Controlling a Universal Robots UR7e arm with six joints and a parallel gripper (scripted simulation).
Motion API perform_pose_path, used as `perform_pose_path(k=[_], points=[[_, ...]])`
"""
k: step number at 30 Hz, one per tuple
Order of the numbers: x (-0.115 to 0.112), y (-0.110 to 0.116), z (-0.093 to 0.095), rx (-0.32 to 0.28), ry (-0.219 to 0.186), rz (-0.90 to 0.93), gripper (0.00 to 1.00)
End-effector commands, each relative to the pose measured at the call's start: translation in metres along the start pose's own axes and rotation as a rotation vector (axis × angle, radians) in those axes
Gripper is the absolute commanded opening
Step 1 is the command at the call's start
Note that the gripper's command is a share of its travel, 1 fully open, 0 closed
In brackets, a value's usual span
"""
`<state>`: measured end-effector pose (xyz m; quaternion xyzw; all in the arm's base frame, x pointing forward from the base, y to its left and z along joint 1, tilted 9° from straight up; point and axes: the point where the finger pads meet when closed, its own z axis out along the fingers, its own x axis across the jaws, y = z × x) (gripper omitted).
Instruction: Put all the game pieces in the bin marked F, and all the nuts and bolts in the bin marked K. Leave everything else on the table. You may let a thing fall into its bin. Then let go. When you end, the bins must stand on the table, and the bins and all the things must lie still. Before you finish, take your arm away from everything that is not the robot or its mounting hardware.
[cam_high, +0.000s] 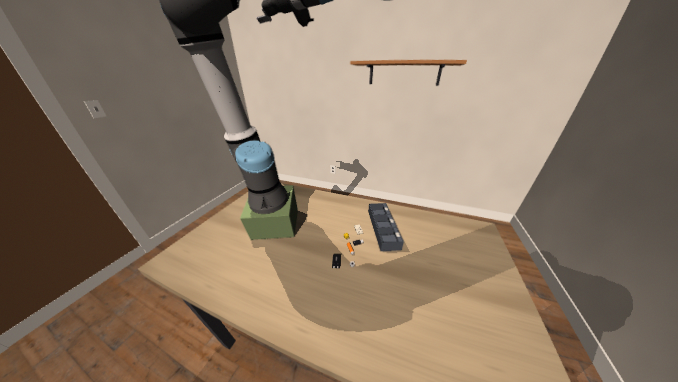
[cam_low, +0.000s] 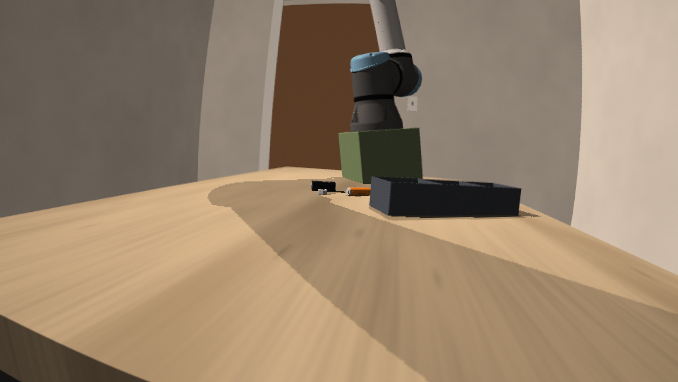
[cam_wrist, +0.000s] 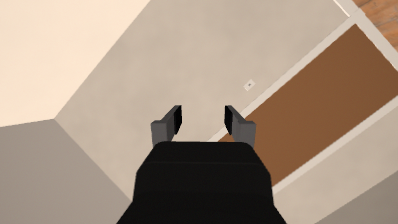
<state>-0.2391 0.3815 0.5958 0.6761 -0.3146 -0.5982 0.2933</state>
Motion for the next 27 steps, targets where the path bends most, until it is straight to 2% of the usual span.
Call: perform_pose_path(k=[1, 17, 18, 27], points=[[0.0, 0.0, 0.0, 0.0, 0.0, -0.001, 1.0], [0.0, 0.0, 0.0, 0.0, 0.0, -0.001, 1.0], [0.006, -0.005, 0.0, 0.0, 0.0, -0.001, 0.31], [0.06, -0.057, 0.002, 0.0, 0.0, -0.001, 0.31]])
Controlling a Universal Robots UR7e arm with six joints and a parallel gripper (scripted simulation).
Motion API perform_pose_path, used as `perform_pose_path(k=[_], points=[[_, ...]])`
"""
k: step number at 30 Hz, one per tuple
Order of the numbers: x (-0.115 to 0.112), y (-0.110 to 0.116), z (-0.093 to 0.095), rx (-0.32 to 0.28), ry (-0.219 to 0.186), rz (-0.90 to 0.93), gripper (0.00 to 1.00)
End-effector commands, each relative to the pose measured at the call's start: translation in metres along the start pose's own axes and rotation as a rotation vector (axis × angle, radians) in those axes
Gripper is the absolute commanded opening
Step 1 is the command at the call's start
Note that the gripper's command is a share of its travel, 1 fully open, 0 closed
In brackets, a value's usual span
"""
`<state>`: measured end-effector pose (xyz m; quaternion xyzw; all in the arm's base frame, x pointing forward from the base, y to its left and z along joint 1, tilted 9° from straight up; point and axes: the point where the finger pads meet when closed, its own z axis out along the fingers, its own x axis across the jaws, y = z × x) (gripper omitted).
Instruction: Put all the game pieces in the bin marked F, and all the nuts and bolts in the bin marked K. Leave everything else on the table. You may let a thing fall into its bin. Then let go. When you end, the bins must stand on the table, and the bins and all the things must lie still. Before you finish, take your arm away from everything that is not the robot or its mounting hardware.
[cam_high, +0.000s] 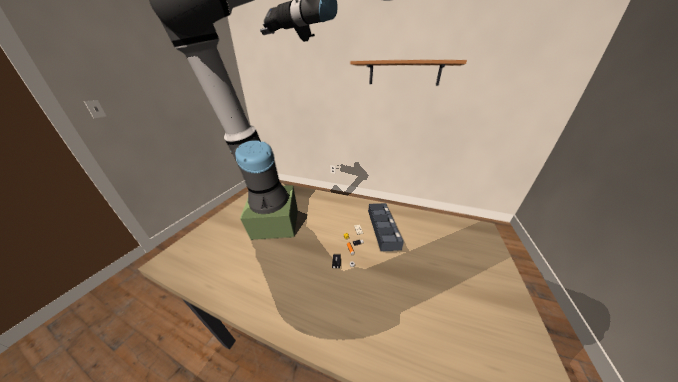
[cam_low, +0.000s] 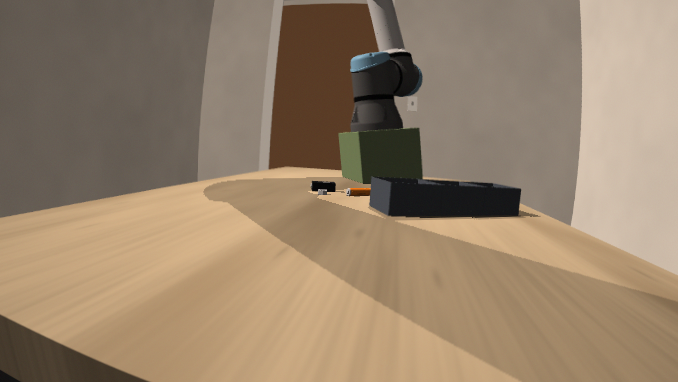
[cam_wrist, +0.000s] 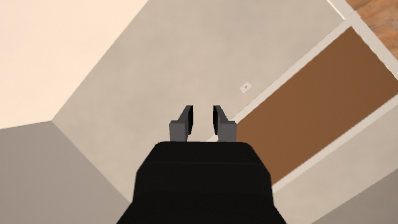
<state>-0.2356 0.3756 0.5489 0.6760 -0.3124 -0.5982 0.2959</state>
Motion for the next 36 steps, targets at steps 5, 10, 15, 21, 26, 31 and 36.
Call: perform_pose_path(k=[5, 10, 15, 21, 26, 31, 36], points=[[0.056, -0.053, 0.001, 0.006, -0.003, -0.001, 0.31], [0.074, -0.07, 0.001, 0.006, -0.003, -0.001, 0.31], [0.105, -0.099, 0.002, 0.006, -0.003, -0.001, 0.31], [0.141, -0.133, 0.003, 0.006, -0.003, -0.001, 0.31], [0.159, -0.151, 0.004, 0.006, -0.003, -0.001, 0.31], [0.189, -0.179, 0.005, 0.006, -0.003, -0.001, 0.31], [0.219, -0.208, 0.006, 0.006, -0.003, -0.001, 0.31]])
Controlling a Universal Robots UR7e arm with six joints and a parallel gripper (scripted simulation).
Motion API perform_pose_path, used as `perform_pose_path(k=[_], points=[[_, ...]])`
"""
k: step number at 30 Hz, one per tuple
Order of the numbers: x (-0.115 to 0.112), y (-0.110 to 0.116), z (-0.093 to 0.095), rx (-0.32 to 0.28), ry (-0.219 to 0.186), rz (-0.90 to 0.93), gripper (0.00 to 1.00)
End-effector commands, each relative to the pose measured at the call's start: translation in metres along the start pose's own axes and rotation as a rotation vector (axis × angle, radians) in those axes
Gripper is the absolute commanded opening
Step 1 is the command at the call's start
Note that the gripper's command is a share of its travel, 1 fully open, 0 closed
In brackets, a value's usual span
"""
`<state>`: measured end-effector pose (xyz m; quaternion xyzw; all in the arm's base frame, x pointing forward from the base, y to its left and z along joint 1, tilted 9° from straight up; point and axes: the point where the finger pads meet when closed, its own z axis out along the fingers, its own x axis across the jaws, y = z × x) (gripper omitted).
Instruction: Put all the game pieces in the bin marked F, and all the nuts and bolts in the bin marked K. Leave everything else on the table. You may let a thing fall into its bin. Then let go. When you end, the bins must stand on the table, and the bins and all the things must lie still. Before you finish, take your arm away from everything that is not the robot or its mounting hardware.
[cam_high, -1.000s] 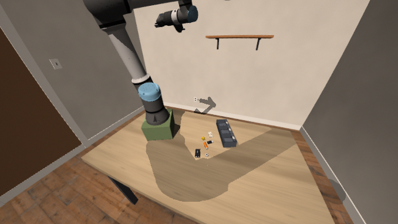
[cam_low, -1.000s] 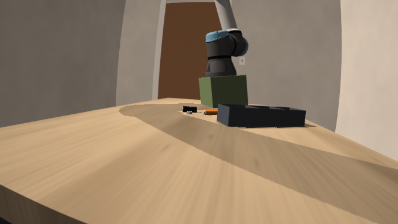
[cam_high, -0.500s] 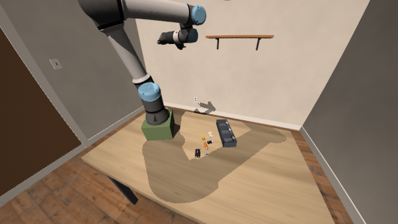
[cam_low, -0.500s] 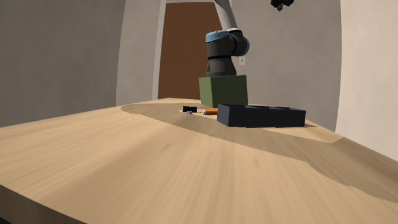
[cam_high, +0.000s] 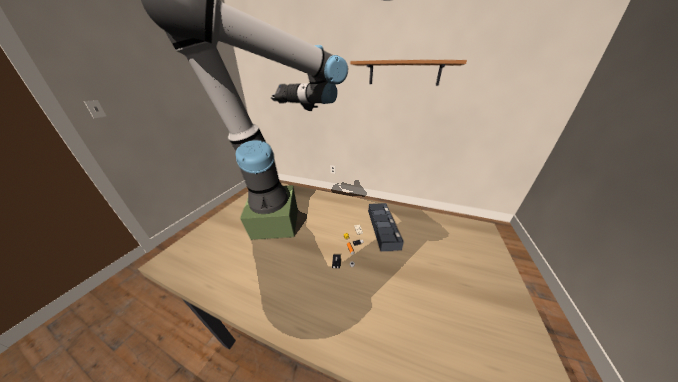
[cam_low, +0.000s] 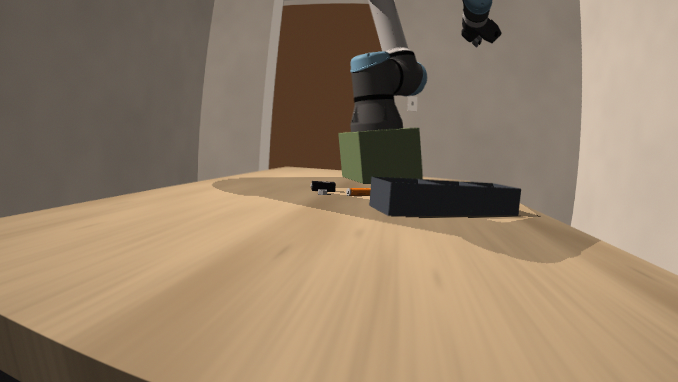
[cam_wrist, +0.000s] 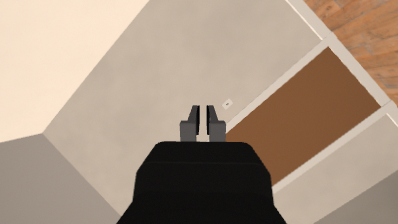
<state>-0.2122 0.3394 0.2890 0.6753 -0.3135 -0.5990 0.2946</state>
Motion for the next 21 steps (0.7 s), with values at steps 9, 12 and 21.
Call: perform_pose_path(k=[9, 12, 21], points=[[0.069, -0.068, 0.001, 0.004, 0.001, -0.001, 0.31], [0.087, -0.086, 0.001, 0.004, 0.001, -0.001, 0.31], [0.134, -0.129, 0.003, 0.004, 0.001, -0.001, 0.31]])
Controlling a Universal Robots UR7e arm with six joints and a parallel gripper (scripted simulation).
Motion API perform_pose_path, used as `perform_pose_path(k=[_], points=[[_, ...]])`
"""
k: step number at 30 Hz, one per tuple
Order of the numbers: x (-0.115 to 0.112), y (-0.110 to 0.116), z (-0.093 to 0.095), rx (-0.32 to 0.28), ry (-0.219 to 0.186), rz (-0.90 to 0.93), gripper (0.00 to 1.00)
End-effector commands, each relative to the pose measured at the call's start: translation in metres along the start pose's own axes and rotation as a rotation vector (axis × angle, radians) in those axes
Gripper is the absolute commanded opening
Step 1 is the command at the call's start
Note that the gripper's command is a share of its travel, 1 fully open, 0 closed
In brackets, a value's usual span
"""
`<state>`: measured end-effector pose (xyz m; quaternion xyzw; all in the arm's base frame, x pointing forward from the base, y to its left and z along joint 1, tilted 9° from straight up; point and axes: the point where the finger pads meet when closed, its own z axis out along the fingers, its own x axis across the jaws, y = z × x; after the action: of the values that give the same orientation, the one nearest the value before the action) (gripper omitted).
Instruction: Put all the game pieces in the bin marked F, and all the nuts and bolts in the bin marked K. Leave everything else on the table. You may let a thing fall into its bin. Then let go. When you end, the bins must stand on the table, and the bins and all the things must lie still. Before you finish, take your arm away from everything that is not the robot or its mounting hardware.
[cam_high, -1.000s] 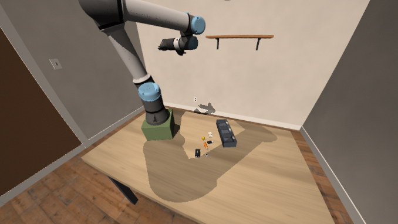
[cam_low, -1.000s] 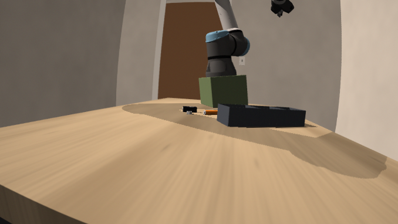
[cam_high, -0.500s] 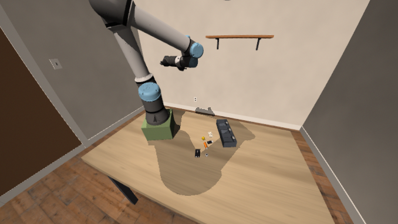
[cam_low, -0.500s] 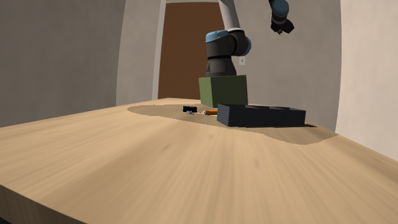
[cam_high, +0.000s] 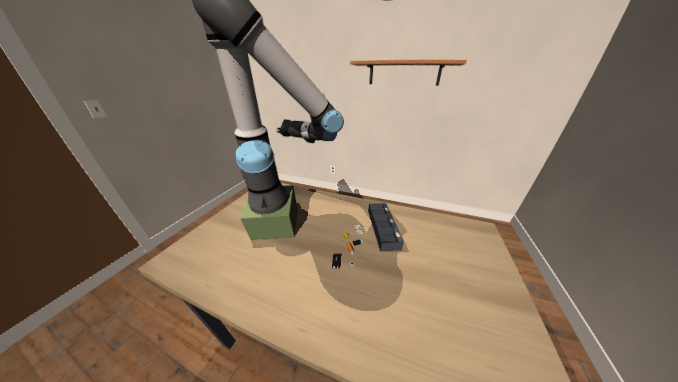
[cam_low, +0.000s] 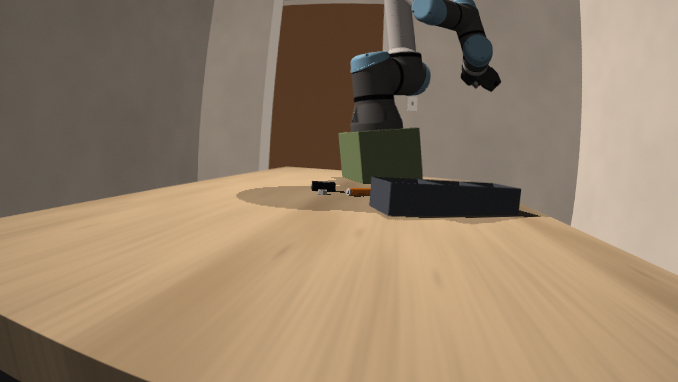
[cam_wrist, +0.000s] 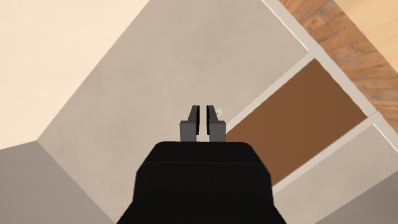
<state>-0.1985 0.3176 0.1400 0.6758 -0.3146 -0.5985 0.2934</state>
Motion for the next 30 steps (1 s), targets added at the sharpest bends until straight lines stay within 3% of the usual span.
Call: perform_pose_path(k=[1, 12, 20, 21, 24, 30], points=[[0.023, -0.027, 0.0, 0.001, 0.001, -0.001, 0.31], [0.085, -0.086, 0.002, 0.001, 0.001, -0.001, 0.31], [0.087, -0.088, 0.002, 0.001, 0.001, -0.001, 0.31], [0.089, -0.085, -0.006, -0.016, 0.033, -0.035, 0.31], [0.08, -0.092, -0.026, 0.035, 0.041, -0.166, 0.31], [0.079, -0.097, -0.041, 0.081, 0.073, -0.329, 0.31]])
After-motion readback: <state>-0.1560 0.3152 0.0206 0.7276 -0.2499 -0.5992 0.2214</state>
